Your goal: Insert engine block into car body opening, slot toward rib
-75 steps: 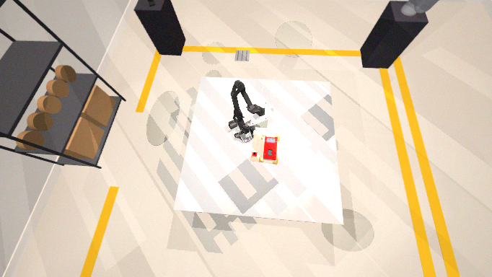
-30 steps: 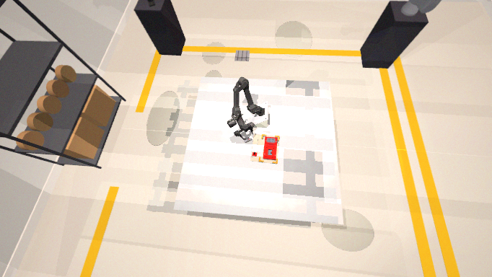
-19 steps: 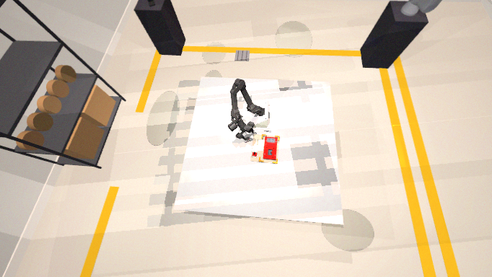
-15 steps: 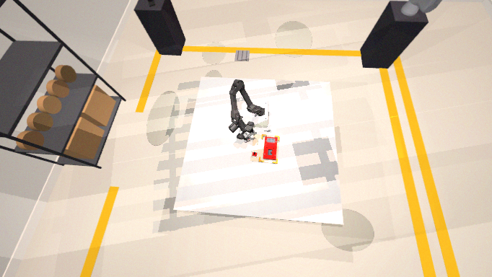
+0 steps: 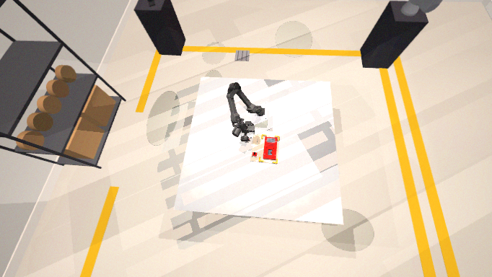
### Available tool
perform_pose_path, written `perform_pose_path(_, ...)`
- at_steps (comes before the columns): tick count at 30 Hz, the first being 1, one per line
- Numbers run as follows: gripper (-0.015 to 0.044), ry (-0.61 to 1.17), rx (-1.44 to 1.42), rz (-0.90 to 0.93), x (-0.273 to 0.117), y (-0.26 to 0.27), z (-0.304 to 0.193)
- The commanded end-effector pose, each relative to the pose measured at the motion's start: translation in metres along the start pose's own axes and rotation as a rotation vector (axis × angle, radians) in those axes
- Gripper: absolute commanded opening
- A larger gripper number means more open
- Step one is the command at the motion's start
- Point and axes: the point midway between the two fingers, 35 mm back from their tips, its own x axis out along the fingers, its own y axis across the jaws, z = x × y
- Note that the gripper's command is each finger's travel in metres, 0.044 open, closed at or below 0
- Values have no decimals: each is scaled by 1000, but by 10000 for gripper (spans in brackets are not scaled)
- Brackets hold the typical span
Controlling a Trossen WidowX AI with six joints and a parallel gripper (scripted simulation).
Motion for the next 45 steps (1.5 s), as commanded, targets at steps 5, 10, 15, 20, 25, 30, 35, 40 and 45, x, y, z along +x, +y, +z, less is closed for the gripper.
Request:
perform_pose_path(5,440,131,-243,81,-9,-9,-1)
perform_pose_path(10,440,206,-378,125,-15,-14,-1)
perform_pose_path(15,440,281,-509,164,-22,-20,0)
perform_pose_path(20,440,349,-621,195,-28,-27,1)
perform_pose_path(25,440,352,-626,196,-29,-27,1)
perform_pose_path(30,440,352,-625,195,-27,-36,3)
perform_pose_path(35,440,352,-625,195,-26,-37,3)
perform_pose_path(40,440,352,-625,195,-13,-36,-2)
perform_pose_path(45,440,352,-625,195,-8,-36,-4)
